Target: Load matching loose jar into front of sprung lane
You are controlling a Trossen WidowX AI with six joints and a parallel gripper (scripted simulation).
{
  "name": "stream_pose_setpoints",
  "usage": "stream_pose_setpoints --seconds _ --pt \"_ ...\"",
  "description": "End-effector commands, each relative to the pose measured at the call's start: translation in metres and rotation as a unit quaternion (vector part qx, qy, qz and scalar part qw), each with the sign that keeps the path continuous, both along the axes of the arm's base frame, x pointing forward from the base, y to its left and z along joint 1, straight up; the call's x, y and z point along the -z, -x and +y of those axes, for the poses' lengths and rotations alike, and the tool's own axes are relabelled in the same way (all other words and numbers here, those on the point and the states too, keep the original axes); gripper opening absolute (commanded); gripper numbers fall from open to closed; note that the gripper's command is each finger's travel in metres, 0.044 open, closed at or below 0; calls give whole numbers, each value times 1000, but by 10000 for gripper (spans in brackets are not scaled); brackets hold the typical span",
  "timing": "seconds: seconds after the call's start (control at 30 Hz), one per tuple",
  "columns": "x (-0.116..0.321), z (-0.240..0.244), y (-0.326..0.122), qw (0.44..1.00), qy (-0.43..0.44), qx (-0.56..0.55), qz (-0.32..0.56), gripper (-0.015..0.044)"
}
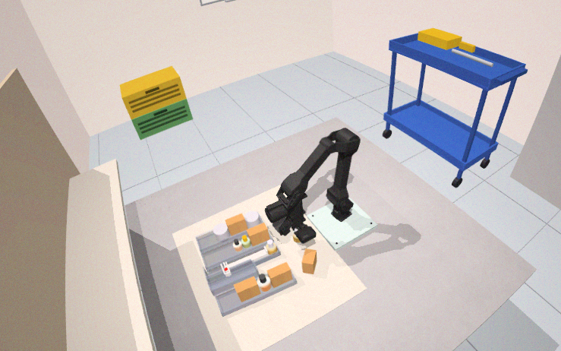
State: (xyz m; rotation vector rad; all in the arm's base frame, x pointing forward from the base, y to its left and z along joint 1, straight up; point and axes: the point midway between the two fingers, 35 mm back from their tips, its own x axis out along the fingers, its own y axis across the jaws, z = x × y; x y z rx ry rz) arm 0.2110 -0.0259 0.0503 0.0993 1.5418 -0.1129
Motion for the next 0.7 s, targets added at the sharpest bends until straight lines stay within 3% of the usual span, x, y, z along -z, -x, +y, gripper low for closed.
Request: stream_pose_setpoints --seconds 0.0,0.17,0.67 --pt "1 0 0 1000 -1 -1 1 138" --pt "-11 -1 -3 1000 -1 -1 0 6" --pt "-80 -4 -10 1000 -1 -1 0 0"
